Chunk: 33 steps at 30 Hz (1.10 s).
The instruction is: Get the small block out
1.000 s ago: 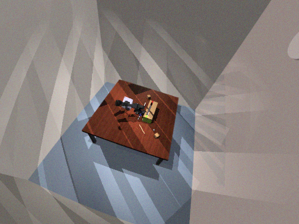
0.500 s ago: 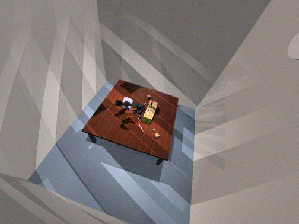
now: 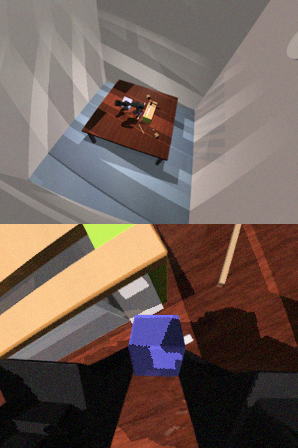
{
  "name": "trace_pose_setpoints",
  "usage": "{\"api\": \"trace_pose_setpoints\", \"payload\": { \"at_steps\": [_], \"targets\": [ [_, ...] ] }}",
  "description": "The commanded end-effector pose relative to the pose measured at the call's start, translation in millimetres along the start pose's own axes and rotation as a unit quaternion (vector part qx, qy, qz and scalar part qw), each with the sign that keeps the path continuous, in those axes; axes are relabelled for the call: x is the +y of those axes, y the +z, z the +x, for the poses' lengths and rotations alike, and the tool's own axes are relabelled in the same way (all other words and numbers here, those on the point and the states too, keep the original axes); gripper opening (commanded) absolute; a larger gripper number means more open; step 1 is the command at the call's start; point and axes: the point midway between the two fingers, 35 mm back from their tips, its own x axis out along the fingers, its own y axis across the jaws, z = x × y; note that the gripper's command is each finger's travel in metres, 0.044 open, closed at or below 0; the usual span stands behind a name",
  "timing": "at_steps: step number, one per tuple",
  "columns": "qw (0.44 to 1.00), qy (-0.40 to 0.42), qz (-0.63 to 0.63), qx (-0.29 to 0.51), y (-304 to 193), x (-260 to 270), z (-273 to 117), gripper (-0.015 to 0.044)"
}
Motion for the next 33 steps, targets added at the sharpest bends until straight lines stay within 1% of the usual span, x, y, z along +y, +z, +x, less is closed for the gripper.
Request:
{"api": "trace_pose_setpoints", "payload": {
  "at_steps": [1,9,17,25,33],
  "targets": [
    [0.997,-0.004,-0.072,-0.004,1,-1,-4,0.0],
    [0.973,-0.011,-0.23,-0.005,1,-1,-10,0.0],
    [0.924,-0.019,-0.382,-0.006,0,-2,-16,0.0],
    [0.851,-0.027,-0.524,-0.004,-1,-3,-23,0.0],
    [0.757,-0.036,-0.653,-0.001,-1,-5,-29,0.0]
  ]
}}
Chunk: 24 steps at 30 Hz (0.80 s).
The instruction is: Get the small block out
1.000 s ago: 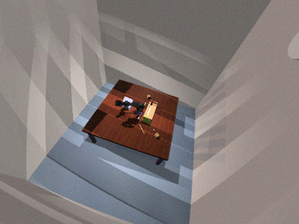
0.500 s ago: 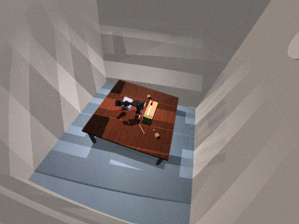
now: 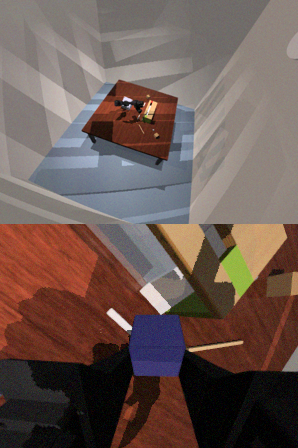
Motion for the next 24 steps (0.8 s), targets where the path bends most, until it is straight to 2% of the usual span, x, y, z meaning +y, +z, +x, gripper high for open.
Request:
{"api": "trace_pose_setpoints", "payload": {
  "at_steps": [1,12,24],
  "targets": [
    [0.997,-0.006,-0.072,0.002,-1,-2,-4,0.0],
    [0.957,-0.016,-0.288,0.011,-3,-3,-13,0.0],
    [0.861,-0.023,-0.507,0.025,-6,-4,-22,0.0]
  ]
}}
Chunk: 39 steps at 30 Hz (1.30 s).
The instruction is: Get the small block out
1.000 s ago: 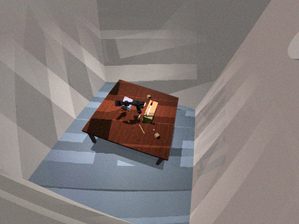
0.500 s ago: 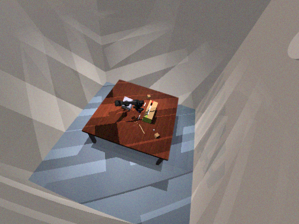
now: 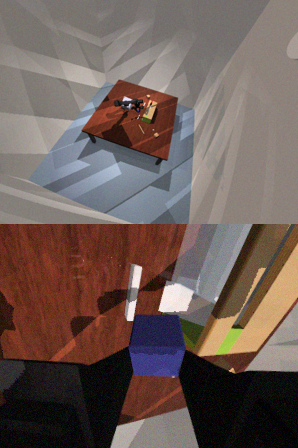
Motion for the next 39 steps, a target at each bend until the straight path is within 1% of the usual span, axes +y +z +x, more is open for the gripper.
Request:
{"api": "trace_pose_setpoints", "payload": {
  "at_steps": [1,10,20,39],
  "targets": [
    [0.997,-0.003,-0.072,0.007,-3,-1,-4,0.0],
    [0.968,-0.004,-0.249,0.019,-5,0,-11,0.0],
    [0.901,-0.002,-0.433,0.034,-9,1,-19,0.0],
    [0.895,-0.001,-0.445,0.035,-9,1,-19,0.0]
  ]
}}
